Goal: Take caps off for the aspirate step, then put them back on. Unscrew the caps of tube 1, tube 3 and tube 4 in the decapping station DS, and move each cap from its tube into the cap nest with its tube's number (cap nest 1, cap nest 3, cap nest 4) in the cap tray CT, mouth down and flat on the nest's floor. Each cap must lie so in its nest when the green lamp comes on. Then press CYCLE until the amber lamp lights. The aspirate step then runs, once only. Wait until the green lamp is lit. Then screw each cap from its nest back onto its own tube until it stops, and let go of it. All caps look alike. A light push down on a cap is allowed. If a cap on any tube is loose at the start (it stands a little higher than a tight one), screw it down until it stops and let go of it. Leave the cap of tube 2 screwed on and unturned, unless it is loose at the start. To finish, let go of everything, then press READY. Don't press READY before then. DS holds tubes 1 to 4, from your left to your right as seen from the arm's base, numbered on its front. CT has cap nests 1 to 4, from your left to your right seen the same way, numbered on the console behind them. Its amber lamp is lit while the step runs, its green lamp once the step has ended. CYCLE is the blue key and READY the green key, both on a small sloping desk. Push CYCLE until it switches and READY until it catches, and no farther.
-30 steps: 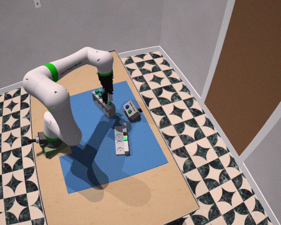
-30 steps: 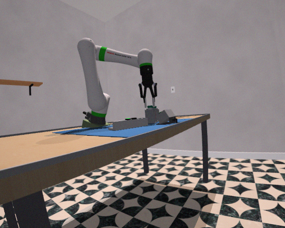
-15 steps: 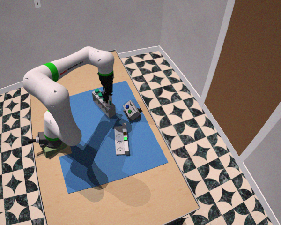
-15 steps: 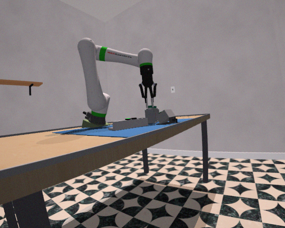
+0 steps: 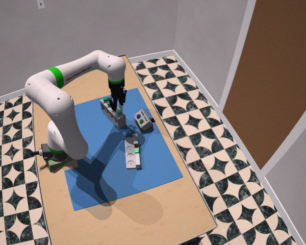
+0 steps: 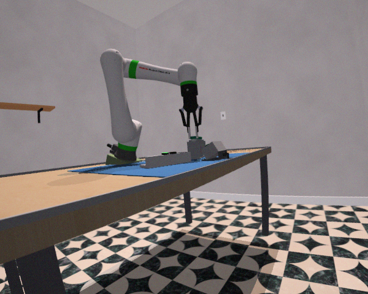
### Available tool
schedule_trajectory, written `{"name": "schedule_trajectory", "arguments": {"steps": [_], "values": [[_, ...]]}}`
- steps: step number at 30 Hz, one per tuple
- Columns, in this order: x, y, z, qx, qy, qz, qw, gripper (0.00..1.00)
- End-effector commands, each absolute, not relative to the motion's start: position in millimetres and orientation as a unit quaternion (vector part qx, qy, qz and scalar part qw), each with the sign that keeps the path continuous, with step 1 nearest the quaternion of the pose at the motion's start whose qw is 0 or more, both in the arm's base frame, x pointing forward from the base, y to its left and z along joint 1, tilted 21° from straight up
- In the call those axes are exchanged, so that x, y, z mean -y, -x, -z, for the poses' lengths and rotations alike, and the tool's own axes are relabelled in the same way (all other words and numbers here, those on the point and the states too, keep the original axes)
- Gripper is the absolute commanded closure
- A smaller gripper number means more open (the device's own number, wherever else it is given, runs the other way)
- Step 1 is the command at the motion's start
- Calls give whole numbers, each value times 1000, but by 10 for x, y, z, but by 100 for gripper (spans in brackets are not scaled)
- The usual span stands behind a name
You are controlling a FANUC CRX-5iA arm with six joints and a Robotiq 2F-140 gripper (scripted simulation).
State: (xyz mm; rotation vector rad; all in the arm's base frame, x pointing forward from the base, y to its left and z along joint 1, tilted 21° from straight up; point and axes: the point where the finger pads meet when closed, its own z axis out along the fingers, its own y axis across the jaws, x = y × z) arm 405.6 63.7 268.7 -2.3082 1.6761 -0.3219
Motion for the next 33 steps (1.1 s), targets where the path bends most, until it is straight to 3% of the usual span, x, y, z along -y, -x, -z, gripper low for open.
{"name": "schedule_trajectory", "arguments": {"steps": [1,9,19,20,30,33], "values": [[-642,-4055,-2684,-648,740,111,139,100],[-642,-4056,-2681,-778,603,82,158,100],[-642,-4056,-2681,-782,598,82,158,100],[-642,-4056,-2681,-782,598,82,158,65],[-642,-4056,-2681,-782,598,82,158,65],[-642,-4055,-2685,-701,691,101,147,65]]}}
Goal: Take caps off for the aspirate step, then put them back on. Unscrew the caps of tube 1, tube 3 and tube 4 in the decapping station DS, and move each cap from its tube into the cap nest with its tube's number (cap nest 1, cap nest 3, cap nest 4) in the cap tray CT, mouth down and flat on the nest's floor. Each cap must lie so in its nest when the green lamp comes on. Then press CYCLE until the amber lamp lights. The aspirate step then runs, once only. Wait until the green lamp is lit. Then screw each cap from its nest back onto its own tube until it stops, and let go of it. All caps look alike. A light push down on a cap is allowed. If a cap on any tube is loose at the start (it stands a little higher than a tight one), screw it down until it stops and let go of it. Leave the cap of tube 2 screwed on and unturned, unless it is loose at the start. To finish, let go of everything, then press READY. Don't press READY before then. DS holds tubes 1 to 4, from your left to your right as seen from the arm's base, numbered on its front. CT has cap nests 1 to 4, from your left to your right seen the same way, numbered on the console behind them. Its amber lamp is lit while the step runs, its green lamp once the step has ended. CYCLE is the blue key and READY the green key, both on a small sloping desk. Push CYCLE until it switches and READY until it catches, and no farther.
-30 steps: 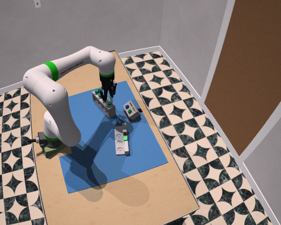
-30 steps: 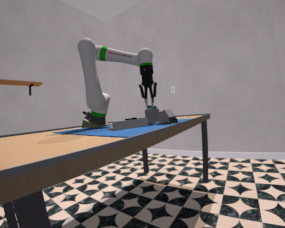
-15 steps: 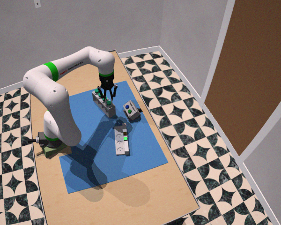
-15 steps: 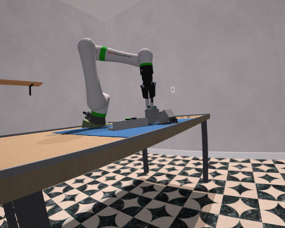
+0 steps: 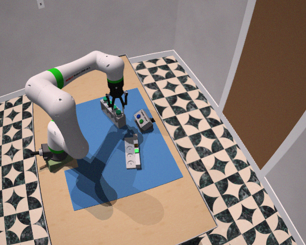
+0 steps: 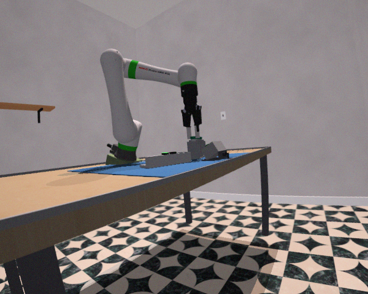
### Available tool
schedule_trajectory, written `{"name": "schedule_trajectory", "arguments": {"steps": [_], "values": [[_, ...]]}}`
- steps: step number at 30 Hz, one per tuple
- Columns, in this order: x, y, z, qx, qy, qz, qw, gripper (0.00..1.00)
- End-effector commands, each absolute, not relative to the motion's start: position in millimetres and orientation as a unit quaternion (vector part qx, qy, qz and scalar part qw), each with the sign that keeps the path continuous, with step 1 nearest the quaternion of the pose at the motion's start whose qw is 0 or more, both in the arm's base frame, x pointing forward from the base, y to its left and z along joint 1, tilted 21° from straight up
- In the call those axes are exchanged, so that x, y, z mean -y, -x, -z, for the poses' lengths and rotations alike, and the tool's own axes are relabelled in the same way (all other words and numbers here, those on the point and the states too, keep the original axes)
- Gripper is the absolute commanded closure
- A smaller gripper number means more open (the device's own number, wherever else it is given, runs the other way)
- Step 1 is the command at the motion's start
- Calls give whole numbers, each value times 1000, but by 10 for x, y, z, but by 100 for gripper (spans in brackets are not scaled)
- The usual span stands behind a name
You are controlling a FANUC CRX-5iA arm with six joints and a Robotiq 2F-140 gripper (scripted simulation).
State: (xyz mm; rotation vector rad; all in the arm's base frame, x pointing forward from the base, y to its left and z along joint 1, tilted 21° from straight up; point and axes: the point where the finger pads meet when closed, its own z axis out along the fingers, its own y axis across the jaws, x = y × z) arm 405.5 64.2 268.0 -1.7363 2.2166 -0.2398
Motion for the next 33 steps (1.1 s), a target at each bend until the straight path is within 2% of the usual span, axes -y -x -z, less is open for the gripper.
{"name": "schedule_trajectory", "arguments": {"steps": [1,21,28,29,33], "values": [[-642,-4055,-2685,-701,691,101,147,65],[-642,-4055,-2685,-378,909,150,96,65],[-642,-4054,-2684,-378,909,150,96,65],[-642,-4054,-2684,-378,909,150,96,100],[-642,-4054,-2684,-378,909,150,96,100]]}}
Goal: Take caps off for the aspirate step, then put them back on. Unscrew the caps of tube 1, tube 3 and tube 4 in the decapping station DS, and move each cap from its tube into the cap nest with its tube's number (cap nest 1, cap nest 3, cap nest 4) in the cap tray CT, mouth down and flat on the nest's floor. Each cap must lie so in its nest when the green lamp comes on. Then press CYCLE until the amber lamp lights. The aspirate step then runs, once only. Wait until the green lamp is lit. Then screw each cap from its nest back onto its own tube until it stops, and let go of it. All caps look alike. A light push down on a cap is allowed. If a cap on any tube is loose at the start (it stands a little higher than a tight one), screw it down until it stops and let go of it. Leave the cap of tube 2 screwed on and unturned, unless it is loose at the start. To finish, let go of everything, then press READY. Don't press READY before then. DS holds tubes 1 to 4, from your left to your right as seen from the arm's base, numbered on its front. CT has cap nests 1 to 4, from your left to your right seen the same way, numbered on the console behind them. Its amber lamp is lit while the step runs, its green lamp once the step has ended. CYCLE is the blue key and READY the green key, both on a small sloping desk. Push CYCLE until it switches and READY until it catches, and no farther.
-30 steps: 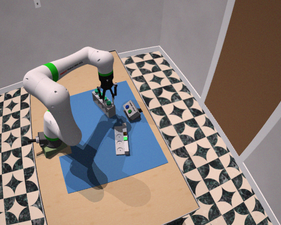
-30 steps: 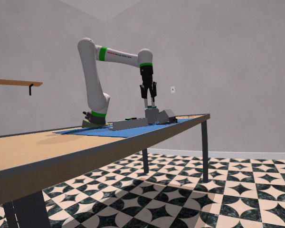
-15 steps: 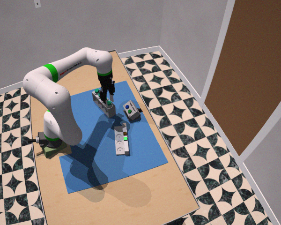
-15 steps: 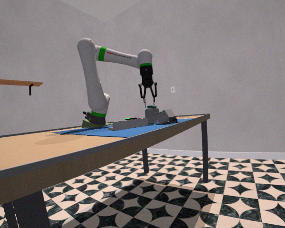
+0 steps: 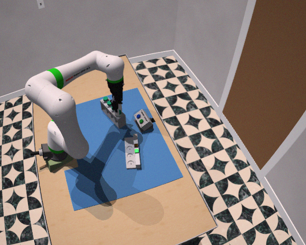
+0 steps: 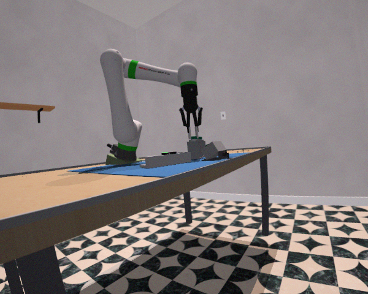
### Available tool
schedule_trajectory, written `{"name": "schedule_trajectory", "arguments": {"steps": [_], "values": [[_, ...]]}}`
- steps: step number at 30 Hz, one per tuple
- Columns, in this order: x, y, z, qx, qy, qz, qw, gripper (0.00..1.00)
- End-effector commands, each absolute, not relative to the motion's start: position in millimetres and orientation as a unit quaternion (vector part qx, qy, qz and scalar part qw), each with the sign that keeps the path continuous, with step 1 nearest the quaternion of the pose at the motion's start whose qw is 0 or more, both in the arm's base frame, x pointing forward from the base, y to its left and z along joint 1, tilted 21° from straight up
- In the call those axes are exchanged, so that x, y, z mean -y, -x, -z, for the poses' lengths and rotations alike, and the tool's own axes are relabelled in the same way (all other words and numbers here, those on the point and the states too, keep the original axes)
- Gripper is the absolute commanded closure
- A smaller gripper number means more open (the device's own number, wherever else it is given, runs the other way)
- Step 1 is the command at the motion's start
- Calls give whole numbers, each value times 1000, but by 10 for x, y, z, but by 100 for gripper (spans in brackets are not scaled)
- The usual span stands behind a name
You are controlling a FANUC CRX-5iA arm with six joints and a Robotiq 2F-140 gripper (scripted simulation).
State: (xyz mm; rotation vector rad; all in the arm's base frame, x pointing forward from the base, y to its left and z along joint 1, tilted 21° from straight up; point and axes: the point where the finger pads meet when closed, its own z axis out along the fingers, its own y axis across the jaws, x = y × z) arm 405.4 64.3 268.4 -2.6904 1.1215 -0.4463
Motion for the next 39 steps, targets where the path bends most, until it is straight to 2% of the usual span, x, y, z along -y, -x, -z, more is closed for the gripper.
{"name": "schedule_trajectory", "arguments": {"steps": [1,10,27,34,39], "values": [[-642,-4054,-2684,-378,909,150,96,100],[-642,-4054,-2684,-378,909,150,96,100],[-643,-4057,-2677,-683,708,104,144,100],[-643,-4058,-2674,-778,603,82,158,100],[-643,-4058,-2674,-782,598,82,158,100]]}}
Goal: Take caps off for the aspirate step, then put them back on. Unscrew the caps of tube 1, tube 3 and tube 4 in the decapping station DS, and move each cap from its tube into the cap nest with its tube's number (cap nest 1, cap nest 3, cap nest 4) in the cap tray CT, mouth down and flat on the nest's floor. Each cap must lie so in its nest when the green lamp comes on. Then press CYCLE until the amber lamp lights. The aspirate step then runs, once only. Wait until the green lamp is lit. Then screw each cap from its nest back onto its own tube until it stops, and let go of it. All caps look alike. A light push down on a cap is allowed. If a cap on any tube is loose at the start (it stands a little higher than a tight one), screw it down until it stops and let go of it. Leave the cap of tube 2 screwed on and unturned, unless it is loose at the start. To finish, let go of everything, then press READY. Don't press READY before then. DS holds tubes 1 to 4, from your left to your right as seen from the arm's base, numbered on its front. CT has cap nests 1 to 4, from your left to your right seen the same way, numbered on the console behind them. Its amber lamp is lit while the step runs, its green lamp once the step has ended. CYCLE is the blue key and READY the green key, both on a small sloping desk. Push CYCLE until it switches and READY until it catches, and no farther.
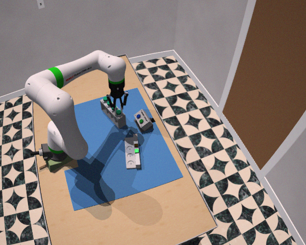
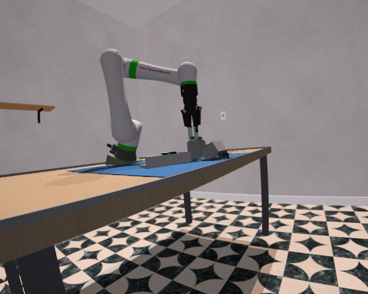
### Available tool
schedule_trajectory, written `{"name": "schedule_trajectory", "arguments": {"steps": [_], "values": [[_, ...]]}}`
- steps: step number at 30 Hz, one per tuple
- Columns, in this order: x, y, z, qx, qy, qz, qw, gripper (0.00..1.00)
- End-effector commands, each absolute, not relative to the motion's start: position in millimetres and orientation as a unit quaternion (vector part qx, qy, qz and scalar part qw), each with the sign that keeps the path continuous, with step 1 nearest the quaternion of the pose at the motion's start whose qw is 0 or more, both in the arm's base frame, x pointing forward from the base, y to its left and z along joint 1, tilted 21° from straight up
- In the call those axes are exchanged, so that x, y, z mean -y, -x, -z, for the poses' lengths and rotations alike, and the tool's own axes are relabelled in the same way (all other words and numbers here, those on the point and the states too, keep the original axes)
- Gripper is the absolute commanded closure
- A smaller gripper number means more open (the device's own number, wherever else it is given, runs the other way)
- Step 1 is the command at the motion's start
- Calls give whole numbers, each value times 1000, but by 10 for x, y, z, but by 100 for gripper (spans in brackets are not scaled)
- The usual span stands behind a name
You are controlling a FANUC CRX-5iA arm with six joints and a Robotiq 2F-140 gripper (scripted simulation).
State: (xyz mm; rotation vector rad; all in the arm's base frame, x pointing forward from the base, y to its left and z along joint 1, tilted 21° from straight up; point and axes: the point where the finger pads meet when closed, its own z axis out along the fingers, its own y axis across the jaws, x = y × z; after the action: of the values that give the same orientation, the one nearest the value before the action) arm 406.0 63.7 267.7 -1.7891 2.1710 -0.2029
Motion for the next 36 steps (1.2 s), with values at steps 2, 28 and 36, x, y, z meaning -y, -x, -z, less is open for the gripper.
{"name": "schedule_trajectory", "arguments": {"steps": [2,28,36], "values": [[-643,-4058,-2674,-782,598,82,158,100],[-643,-4056,-2679,-577,797,124,128,65],[-643,-4056,-2679,-480,859,138,113,65]]}}
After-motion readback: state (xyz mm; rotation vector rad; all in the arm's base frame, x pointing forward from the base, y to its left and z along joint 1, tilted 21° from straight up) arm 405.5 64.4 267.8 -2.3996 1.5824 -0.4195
